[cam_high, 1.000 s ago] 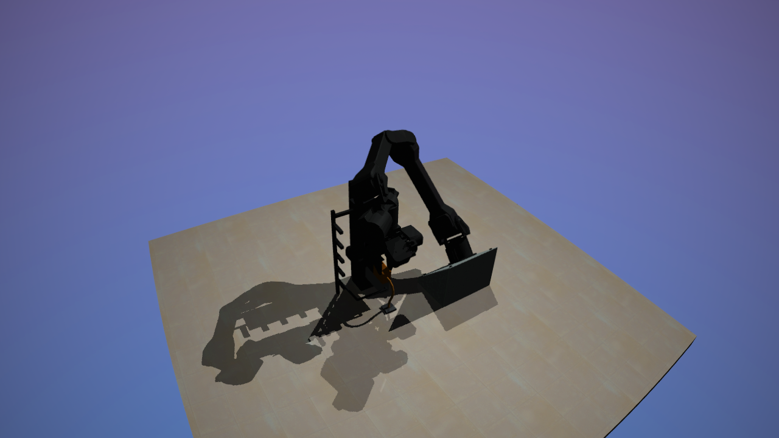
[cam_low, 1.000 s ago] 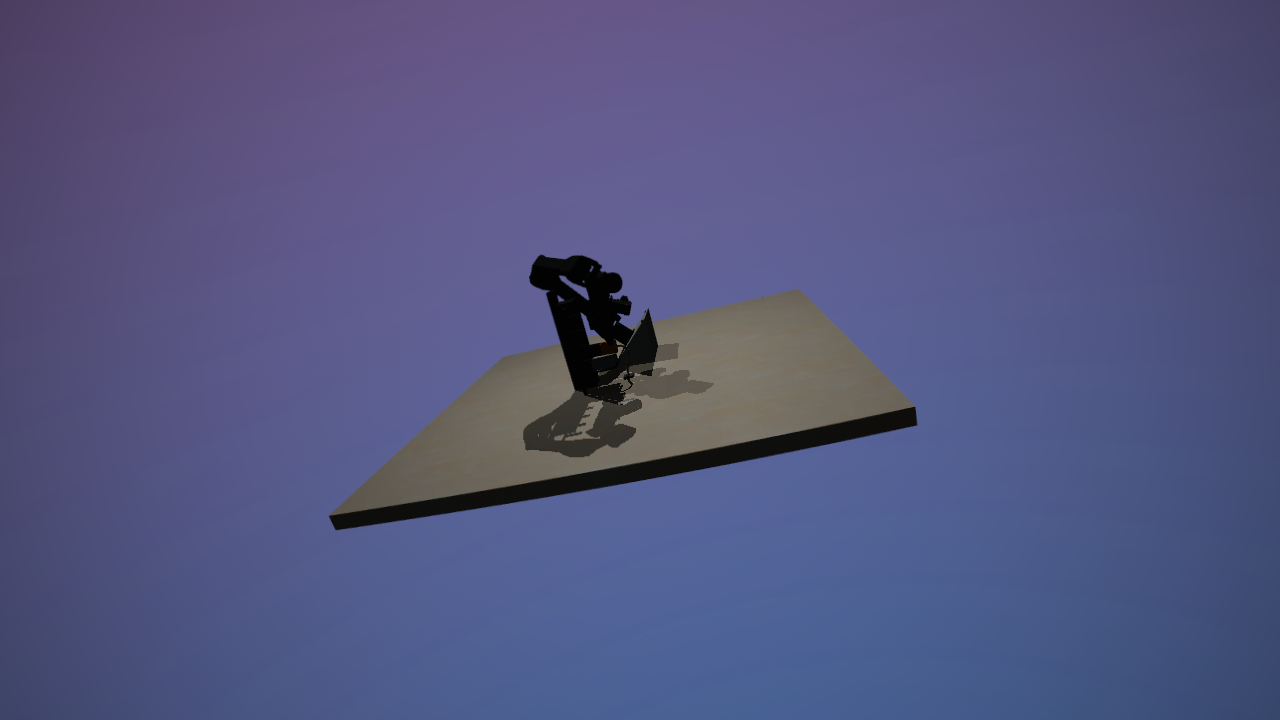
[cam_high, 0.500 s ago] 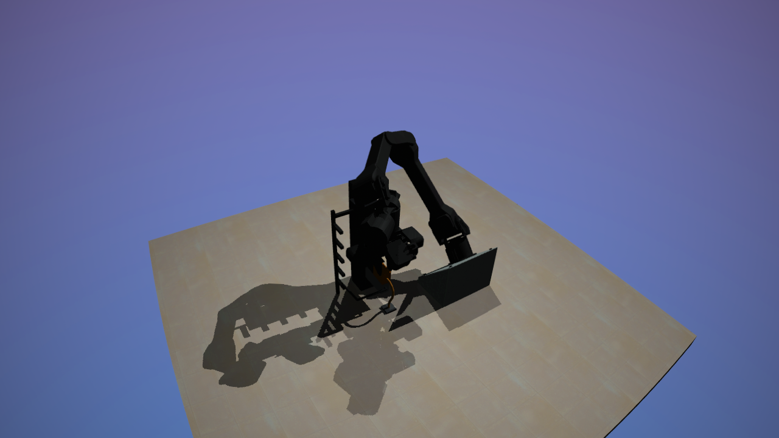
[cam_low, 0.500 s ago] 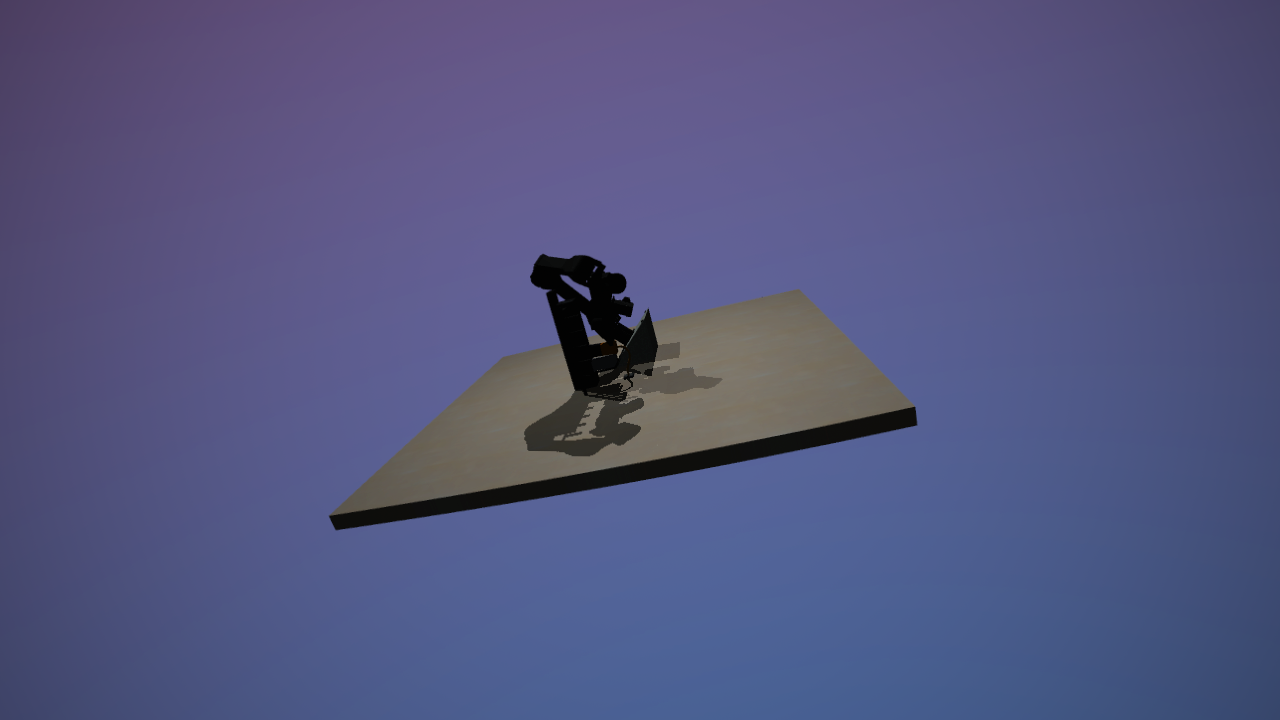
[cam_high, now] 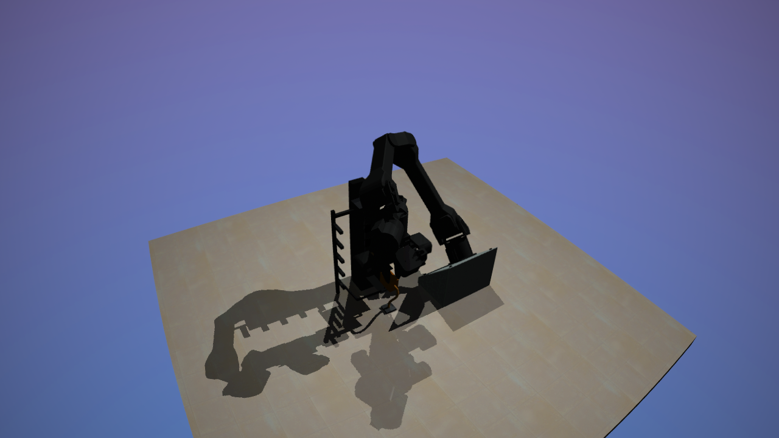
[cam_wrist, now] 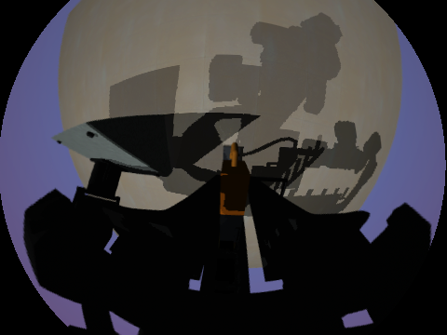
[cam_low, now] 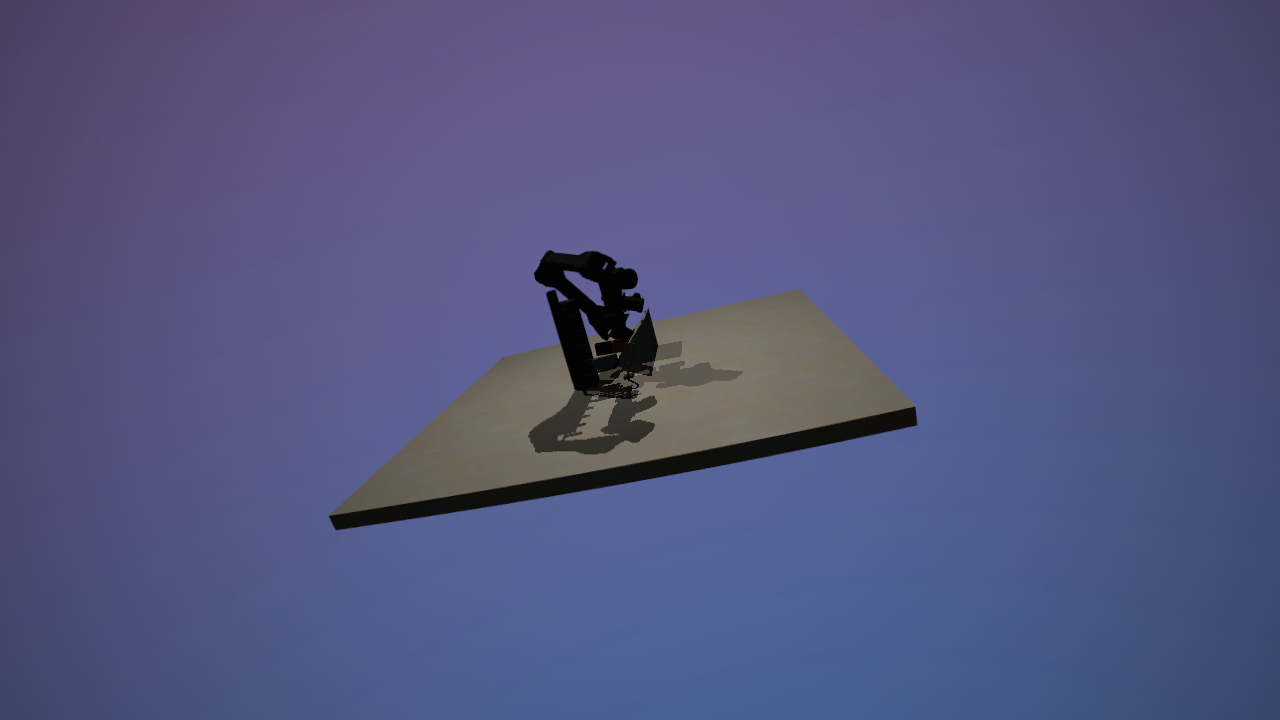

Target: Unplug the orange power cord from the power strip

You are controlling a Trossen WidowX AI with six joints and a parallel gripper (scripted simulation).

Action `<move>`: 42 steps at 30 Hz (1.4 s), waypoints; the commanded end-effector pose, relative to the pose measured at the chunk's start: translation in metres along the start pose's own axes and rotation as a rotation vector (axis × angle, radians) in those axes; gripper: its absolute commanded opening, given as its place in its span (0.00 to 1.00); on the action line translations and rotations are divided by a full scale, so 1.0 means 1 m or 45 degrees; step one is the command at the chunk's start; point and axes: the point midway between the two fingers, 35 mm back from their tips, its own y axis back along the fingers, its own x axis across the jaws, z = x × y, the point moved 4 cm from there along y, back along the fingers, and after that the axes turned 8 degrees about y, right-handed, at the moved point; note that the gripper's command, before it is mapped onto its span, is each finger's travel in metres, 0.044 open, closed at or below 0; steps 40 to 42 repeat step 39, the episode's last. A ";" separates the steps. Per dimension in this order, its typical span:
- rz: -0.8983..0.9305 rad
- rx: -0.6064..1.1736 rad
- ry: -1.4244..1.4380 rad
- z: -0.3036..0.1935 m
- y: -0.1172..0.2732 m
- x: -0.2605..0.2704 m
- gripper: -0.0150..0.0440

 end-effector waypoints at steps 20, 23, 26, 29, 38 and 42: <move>-0.005 -0.010 -0.004 0.055 0.013 -0.009 1.00; -0.005 -0.010 -0.004 0.055 0.013 -0.009 1.00; -0.005 -0.010 -0.004 0.055 0.013 -0.009 1.00; -0.005 -0.010 -0.004 0.055 0.013 -0.009 1.00; -0.005 -0.010 -0.004 0.055 0.013 -0.009 1.00; -0.005 -0.010 -0.004 0.055 0.013 -0.009 1.00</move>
